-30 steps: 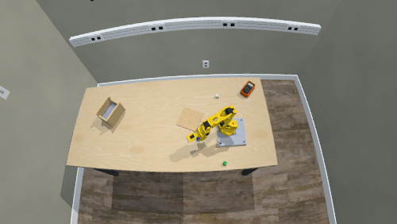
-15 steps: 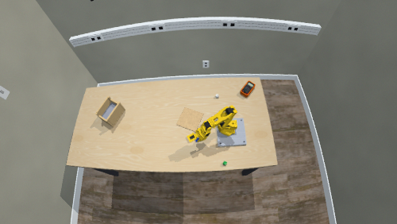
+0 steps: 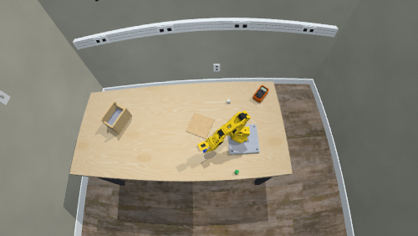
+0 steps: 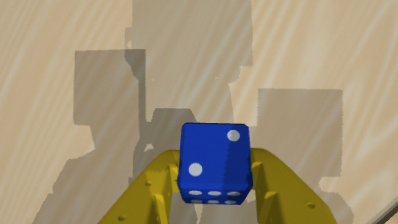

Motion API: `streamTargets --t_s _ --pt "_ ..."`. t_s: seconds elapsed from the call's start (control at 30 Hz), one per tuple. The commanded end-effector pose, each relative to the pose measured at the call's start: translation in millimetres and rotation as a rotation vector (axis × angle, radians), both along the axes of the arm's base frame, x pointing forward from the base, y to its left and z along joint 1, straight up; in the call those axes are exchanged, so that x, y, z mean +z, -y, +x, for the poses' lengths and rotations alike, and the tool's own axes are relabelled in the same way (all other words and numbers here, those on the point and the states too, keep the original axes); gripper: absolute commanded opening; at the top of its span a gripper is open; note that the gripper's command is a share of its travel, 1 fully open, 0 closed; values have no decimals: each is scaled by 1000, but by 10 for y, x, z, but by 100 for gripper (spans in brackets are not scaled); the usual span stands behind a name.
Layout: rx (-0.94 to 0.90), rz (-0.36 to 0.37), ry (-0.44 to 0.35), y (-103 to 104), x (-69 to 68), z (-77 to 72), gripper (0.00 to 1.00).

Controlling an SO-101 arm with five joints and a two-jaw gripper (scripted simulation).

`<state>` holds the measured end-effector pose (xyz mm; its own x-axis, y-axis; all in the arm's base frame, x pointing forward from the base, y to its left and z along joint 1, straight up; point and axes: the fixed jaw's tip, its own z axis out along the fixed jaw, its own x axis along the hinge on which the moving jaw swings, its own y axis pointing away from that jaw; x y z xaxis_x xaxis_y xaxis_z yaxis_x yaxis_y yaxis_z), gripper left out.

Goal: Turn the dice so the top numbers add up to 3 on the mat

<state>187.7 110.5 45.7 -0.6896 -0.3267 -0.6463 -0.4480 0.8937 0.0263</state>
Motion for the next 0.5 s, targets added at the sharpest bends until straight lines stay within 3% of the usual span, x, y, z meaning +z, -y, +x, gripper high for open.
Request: streamTargets --t_s 0.0,0.47 --pt "20 31 66 -39 10 11 0" --pt "24 42 89 -58 11 28 0"
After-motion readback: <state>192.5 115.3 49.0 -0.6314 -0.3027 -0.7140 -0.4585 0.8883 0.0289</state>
